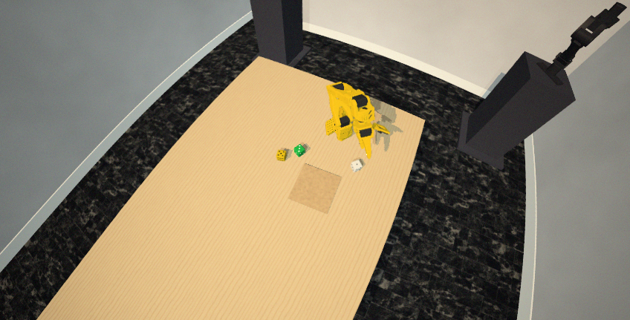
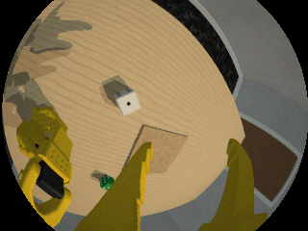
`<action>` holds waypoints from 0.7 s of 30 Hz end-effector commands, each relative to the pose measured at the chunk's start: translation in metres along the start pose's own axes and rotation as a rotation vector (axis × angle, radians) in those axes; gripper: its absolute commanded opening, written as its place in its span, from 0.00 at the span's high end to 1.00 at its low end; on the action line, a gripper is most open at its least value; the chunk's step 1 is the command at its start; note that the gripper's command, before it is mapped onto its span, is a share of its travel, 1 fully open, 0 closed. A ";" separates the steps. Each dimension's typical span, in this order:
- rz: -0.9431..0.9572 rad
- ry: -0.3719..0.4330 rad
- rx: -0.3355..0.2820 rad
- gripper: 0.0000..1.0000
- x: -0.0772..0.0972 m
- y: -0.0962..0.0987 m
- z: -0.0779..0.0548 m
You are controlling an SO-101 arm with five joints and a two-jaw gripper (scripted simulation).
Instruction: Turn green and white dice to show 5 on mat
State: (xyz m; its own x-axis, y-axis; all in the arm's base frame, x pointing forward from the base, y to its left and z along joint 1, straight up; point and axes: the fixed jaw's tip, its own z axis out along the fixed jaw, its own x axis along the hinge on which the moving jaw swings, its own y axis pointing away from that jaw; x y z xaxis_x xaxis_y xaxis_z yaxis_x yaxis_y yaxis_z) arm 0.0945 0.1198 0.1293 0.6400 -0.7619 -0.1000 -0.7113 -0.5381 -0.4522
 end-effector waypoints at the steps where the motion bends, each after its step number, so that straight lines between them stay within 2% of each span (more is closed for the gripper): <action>1: 0.101 -0.008 0.000 0.65 -0.004 -0.004 -0.003; 7: 0.301 0.001 -0.039 0.65 -0.009 -0.006 -0.001; 9: 0.301 0.001 -0.039 0.65 -0.009 -0.006 -0.001; 21: 0.763 0.054 -0.121 0.65 -0.019 -0.010 0.006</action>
State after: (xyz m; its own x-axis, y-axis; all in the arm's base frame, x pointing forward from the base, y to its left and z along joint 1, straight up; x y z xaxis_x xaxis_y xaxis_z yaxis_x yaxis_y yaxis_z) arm 0.0916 0.1364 0.1252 0.0625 -0.9593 -0.2752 -0.9766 -0.0019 -0.2151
